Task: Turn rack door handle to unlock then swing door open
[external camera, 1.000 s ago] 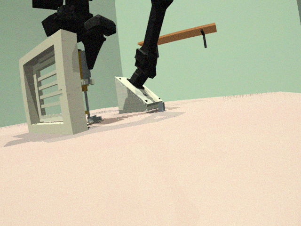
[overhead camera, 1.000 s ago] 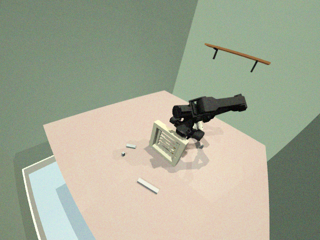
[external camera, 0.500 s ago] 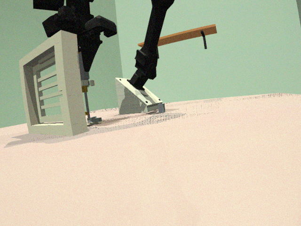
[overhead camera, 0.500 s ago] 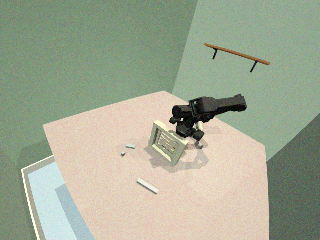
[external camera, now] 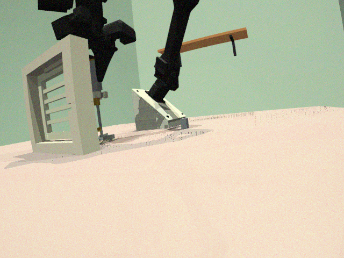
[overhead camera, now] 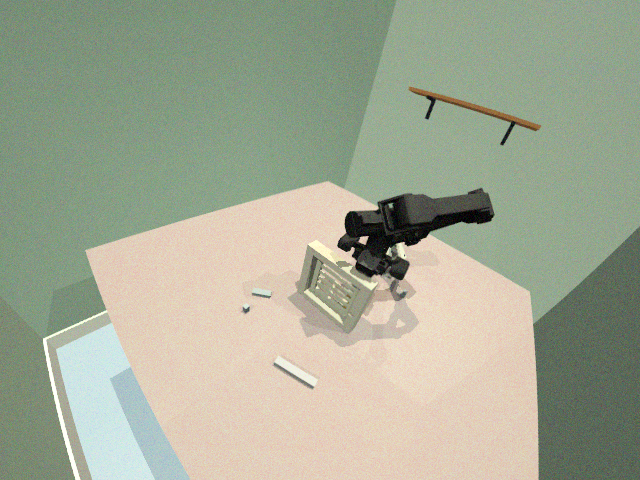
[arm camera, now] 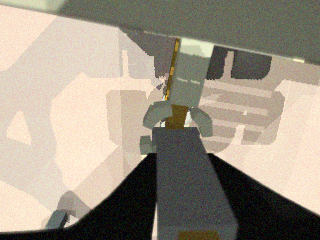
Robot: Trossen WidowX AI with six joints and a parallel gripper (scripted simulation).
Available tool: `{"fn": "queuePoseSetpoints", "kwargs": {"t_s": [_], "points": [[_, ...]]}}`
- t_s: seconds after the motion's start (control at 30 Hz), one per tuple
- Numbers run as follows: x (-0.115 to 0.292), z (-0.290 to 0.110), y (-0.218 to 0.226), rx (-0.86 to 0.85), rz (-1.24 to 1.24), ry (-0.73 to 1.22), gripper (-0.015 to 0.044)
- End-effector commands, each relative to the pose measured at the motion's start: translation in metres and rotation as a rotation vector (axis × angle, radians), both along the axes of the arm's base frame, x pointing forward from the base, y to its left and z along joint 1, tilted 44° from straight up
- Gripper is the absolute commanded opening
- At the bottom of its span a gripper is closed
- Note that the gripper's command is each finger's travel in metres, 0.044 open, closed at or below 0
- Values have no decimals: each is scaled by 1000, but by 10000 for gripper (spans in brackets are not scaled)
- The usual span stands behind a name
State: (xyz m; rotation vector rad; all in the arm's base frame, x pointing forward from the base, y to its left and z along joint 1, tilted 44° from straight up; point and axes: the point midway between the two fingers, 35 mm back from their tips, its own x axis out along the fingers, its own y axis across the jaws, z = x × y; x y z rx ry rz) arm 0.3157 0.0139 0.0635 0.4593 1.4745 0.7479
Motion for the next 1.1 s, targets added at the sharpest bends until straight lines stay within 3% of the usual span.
{"fn": "queuePoseSetpoints", "kwargs": {"t_s": [0.0,1.07], "points": [[0,1,0,7,109,-111,13],[0,1,0,103,1235,-1198,13]]}}
